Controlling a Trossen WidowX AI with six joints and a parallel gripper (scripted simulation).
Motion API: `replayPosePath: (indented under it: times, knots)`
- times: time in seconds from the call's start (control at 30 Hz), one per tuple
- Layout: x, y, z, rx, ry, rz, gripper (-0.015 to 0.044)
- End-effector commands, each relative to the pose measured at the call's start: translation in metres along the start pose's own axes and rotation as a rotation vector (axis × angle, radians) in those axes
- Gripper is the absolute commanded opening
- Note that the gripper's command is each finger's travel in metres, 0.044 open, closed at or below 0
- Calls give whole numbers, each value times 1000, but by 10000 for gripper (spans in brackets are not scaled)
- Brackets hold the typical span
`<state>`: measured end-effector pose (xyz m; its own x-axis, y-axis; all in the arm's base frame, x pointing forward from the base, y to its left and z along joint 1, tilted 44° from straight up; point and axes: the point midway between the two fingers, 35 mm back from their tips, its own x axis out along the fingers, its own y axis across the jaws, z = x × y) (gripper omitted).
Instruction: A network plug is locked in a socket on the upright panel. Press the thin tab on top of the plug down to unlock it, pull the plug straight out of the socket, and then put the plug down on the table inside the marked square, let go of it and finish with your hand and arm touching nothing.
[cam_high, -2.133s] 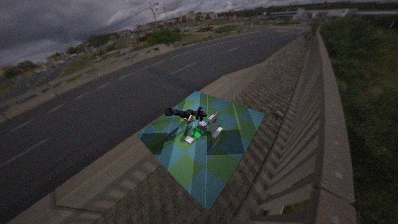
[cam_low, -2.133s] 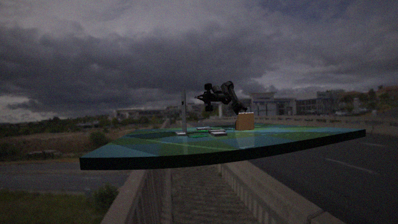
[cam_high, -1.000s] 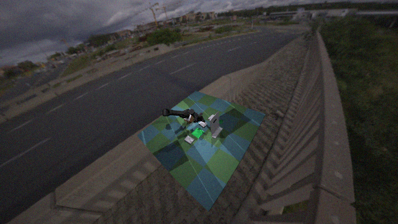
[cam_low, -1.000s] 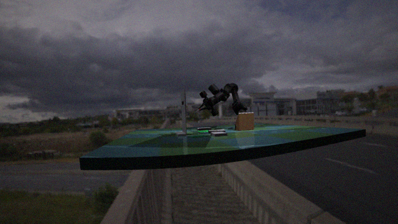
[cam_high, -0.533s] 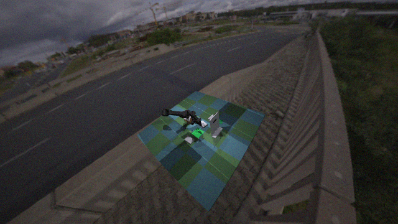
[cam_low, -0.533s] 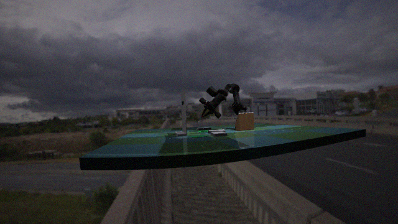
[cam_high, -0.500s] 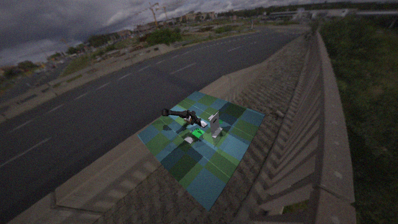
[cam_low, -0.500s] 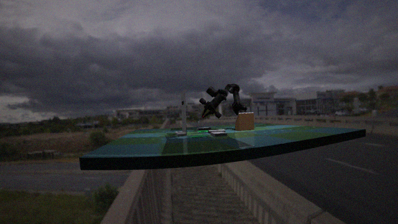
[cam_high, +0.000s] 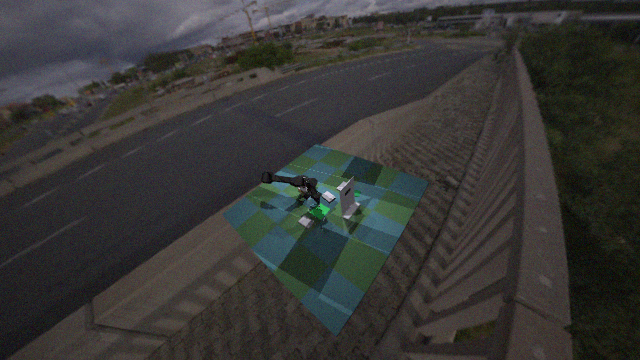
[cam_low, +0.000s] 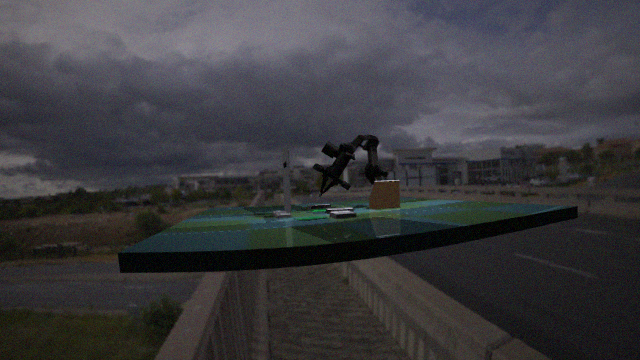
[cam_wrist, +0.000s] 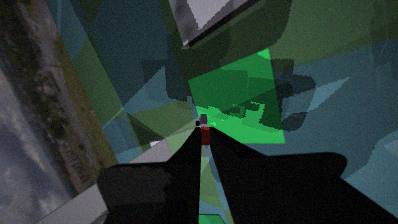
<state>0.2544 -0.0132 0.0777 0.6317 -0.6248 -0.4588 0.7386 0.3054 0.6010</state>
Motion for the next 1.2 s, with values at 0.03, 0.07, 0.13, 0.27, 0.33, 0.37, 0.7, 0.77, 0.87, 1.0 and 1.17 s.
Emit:
replayPosePath:
  times: [0.03, 0.07, 0.13, 0.27, 0.33, 0.37, 0.7, 0.77, 0.87, 1.0, 1.17]
  knots:
    - [2, 1, 2, 14, -10, -3, 0]
    - [3, 0, 2, 14, -10, -3, 0]
    - [5, -1, 1, 14, -9, -4, 0]
    - [9, -3, 1, 14, -8, -6, 0]
    - [10, -4, 0, 15, -8, -7, 0]
    - [11, -4, 0, 15, -8, -7, 0]
    - [20, -10, -1, 15, -6, -9, 0]
    - [22, -11, -1, 15, -6, -9, 0]
    - [24, -12, -1, 15, -6, -9, 0]
    - [28, -14, -1, 15, -6, -9, 0]
    - [31, -17, -1, 15, -6, -9, 0]
